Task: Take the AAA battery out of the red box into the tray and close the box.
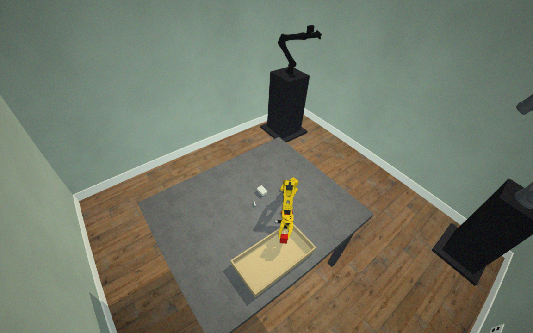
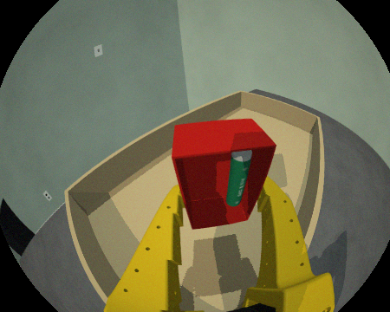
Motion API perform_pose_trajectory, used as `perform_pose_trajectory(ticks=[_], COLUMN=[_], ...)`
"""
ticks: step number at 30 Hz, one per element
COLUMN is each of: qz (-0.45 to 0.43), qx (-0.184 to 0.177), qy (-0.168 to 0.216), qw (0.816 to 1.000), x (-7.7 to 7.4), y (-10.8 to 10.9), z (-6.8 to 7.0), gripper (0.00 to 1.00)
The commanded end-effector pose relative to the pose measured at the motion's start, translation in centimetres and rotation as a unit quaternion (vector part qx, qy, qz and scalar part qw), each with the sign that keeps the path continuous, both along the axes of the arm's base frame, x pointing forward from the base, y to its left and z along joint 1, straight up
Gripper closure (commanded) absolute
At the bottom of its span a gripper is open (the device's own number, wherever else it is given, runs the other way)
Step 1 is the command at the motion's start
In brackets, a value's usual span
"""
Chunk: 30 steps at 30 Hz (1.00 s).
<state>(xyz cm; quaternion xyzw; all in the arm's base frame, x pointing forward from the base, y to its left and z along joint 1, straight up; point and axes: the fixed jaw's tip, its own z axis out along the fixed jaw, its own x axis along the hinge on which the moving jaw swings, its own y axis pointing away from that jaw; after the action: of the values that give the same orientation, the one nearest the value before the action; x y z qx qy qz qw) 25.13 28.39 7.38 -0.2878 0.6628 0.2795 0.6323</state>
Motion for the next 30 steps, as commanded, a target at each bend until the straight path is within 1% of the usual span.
perform_pose_trajectory(ticks=[1, 23, 30], qz=[-0.003, -0.003, -0.003], qx=[0.014, 0.014, 0.021], qy=[-0.018, -0.018, -0.024], qw=[1.0, 1.0, 0.999], x=[0.21, 0.21, 0.22], y=[-0.1, -0.1, -0.09], z=[1.12, 1.13, 1.33], gripper=[0.79, 0.79, 0.79])
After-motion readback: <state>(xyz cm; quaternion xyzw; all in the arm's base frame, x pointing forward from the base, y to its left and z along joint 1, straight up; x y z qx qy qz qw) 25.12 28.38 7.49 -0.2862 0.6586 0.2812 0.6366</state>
